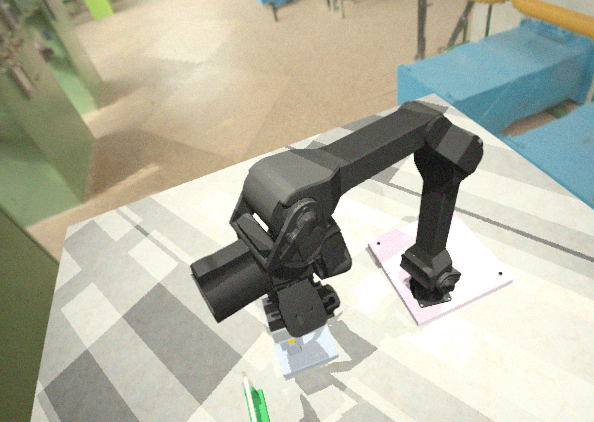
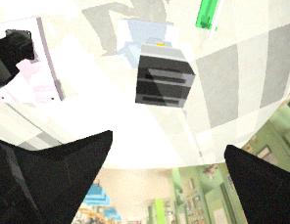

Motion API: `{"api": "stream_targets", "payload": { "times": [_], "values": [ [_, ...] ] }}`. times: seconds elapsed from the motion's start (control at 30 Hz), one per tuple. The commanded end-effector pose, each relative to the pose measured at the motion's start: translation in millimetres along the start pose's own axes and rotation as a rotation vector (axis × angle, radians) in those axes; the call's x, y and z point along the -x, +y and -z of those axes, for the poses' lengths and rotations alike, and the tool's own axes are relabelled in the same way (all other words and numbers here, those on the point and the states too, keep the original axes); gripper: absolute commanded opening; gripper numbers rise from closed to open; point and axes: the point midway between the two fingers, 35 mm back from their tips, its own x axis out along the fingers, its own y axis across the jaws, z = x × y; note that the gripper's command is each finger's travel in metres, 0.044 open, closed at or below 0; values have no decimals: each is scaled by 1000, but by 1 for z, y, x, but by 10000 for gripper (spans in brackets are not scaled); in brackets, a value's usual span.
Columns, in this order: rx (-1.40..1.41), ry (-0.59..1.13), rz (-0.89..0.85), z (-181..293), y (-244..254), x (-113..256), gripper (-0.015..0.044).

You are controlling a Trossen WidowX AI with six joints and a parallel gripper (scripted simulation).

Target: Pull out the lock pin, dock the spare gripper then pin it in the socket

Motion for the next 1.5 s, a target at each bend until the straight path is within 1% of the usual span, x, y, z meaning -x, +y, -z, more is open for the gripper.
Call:
{"api": "stream_targets", "payload": {
  "times": [0.0,0.03,0.17,0.23,0.5,0.57,0.73,0.87,1.1,1.3,1.37,1.47],
  "values": [
    [1,-4,29,5,-1,8,440],
    [0,-1,5,1,0,1,440],
    [0,-1,5,1,0,1,440],
    [0,-8,20,-6,1,5,387],
    [4,-128,183,-77,37,52,180],
    [5,-154,206,-87,46,59,180],
    [4,-157,207,-88,46,59,180],
    [-20,-153,156,-96,25,53,180],
    [-41,-155,-11,-118,-44,10,180],
    [-3,-186,-148,-131,-91,-46,180],
    [4,-196,-176,-133,-100,-60,180],
    [4,-197,-179,-133,-101,-62,180]
  ]
}}
